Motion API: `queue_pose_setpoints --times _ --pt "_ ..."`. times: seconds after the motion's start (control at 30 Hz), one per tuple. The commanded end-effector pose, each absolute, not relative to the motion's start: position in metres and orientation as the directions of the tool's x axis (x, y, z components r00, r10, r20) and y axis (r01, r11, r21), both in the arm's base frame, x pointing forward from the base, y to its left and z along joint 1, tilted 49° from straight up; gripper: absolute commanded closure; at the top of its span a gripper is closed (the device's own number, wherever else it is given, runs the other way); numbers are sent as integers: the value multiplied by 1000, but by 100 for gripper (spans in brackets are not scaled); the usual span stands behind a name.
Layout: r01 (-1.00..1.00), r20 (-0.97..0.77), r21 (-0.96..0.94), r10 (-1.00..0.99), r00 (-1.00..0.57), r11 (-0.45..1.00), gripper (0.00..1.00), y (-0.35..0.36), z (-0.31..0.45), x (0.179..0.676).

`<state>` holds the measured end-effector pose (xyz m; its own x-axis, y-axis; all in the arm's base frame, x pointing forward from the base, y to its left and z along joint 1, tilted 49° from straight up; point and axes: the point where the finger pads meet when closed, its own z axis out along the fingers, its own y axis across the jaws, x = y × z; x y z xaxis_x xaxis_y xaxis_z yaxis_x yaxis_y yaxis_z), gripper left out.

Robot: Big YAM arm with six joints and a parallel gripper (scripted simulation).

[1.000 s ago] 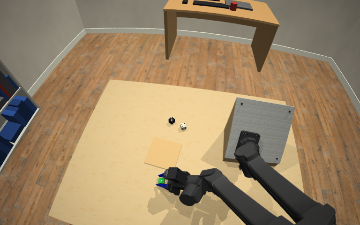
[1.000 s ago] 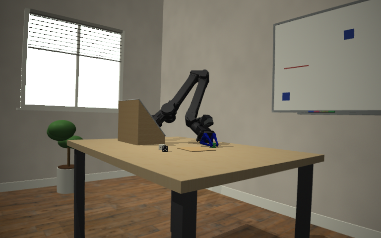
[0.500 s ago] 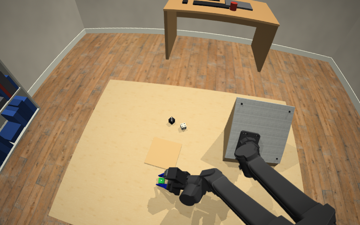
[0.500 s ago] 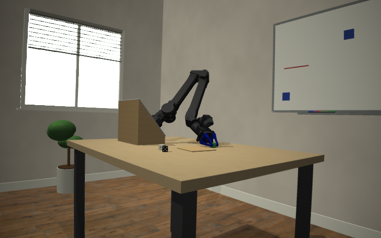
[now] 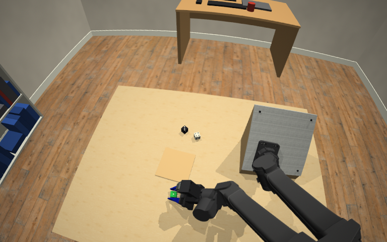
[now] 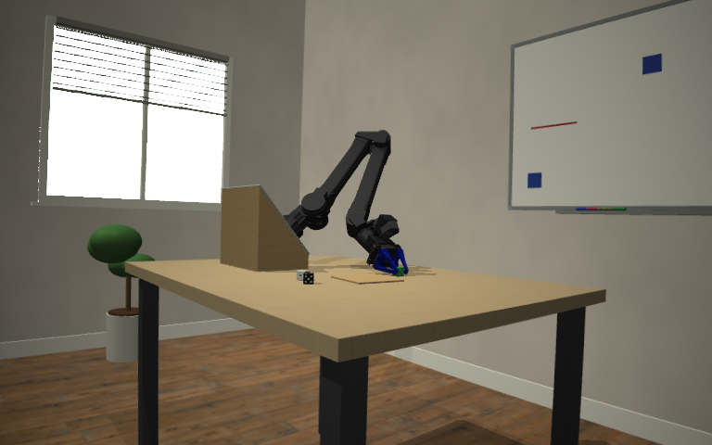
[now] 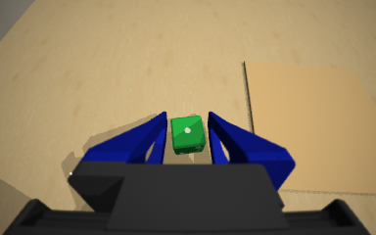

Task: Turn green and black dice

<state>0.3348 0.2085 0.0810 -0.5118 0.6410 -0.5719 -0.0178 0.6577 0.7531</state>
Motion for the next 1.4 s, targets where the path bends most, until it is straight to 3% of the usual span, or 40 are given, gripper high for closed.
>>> queue_pose_setpoints --times 0.0,0.97,1.37 --pt "-28 -565 767 653 -505 641 61 213 86 336" --pt "-19 -564 762 649 -512 647 61 191 99 291" --pt "-19 -577 754 648 -496 657 61 181 105 296"
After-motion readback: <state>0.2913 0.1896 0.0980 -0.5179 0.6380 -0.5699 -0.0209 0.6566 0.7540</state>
